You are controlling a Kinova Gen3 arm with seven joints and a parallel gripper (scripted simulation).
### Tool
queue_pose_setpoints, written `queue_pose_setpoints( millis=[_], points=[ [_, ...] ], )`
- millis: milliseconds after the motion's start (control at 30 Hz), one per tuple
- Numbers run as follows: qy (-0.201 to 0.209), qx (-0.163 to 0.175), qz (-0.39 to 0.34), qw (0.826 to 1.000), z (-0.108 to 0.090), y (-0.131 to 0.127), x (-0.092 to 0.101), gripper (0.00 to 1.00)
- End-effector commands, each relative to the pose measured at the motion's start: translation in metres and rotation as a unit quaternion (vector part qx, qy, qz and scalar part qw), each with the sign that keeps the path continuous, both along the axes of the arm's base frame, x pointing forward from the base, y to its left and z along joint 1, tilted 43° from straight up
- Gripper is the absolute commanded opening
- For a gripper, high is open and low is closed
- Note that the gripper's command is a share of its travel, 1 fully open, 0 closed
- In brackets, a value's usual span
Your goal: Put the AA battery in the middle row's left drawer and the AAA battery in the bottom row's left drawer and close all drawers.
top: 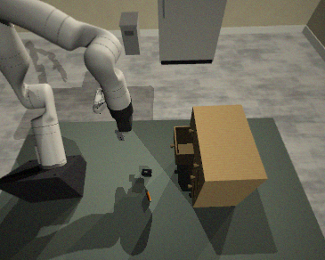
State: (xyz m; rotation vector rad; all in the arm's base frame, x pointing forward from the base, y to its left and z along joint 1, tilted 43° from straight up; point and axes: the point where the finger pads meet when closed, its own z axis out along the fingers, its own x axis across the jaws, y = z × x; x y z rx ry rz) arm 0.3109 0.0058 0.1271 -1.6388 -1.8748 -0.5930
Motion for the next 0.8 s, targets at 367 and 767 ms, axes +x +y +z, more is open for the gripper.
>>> queue_pose_setpoints(
  millis=[367, 767],
  points=[
    [-0.016, 0.002, -0.016, 1.000, -0.004, 0.004, 0.003, 1.00],
    [-0.045, 0.005, -0.043, 0.998, -0.012, 0.011, 0.008, 1.00]
  ],
)
